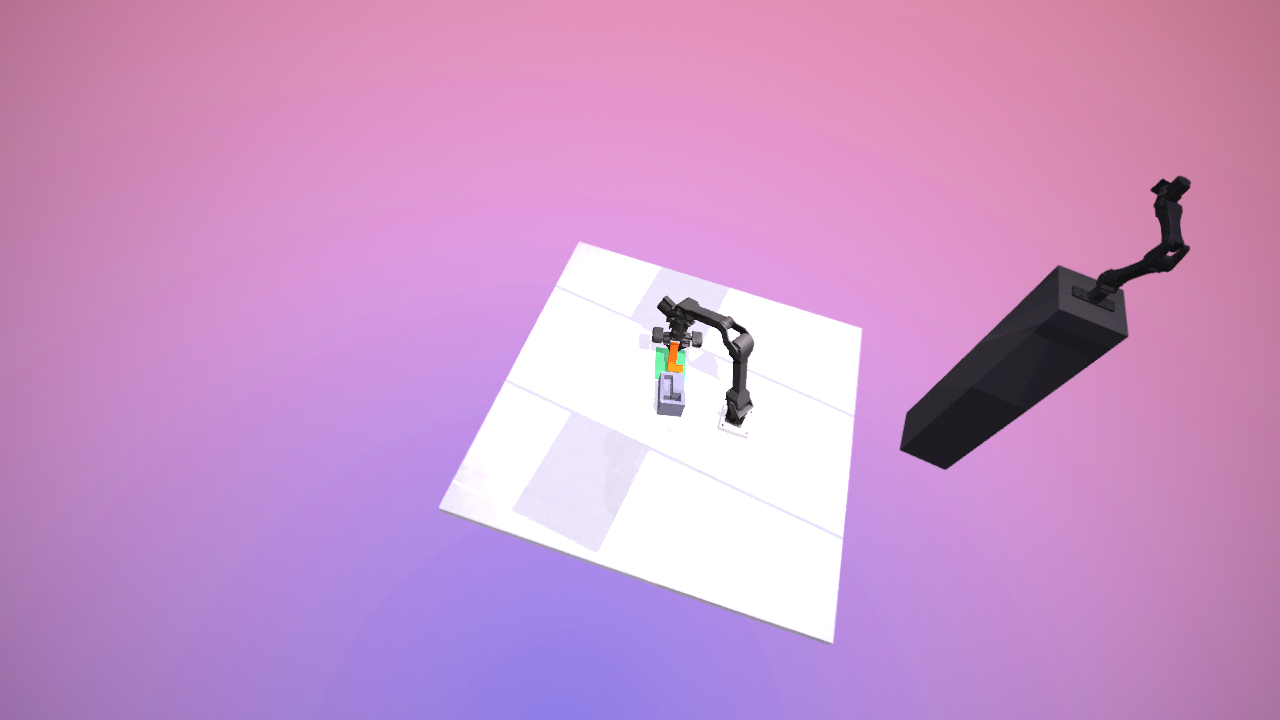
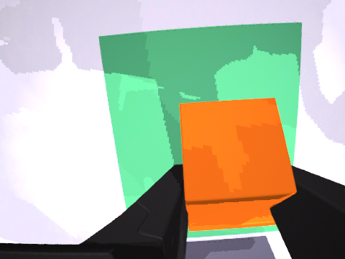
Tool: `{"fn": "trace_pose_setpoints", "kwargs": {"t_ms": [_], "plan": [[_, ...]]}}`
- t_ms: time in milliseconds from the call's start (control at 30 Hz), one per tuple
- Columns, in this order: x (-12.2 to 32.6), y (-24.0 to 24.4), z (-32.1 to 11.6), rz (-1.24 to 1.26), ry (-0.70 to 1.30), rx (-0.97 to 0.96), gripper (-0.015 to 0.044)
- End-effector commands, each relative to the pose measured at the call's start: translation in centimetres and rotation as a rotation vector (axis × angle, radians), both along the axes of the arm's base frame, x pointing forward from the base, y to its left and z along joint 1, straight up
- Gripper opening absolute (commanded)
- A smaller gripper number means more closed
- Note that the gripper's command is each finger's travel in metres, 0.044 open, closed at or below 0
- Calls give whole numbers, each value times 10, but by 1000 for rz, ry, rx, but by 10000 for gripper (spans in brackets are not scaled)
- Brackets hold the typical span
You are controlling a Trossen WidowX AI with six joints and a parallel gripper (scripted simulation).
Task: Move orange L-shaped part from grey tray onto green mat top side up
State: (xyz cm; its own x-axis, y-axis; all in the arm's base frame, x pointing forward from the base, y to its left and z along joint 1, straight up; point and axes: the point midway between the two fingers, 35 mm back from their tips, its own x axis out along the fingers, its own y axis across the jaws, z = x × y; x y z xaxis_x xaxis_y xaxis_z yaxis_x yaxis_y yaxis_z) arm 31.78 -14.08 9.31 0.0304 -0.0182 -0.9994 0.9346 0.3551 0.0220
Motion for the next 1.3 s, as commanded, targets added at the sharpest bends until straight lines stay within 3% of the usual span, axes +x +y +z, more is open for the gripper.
{"fn": "trace_pose_setpoints", "kwargs": {"t_ms": [0,233,400,600,1267], "plan": [[0,0,0,0,0,0,79],[0,0,2,0,0,0,263],[2,-1,36,2,-1,1,394],[-2,2,89,5,-2,2,400],[-1,1,86,0,-8,-4,400]]}}
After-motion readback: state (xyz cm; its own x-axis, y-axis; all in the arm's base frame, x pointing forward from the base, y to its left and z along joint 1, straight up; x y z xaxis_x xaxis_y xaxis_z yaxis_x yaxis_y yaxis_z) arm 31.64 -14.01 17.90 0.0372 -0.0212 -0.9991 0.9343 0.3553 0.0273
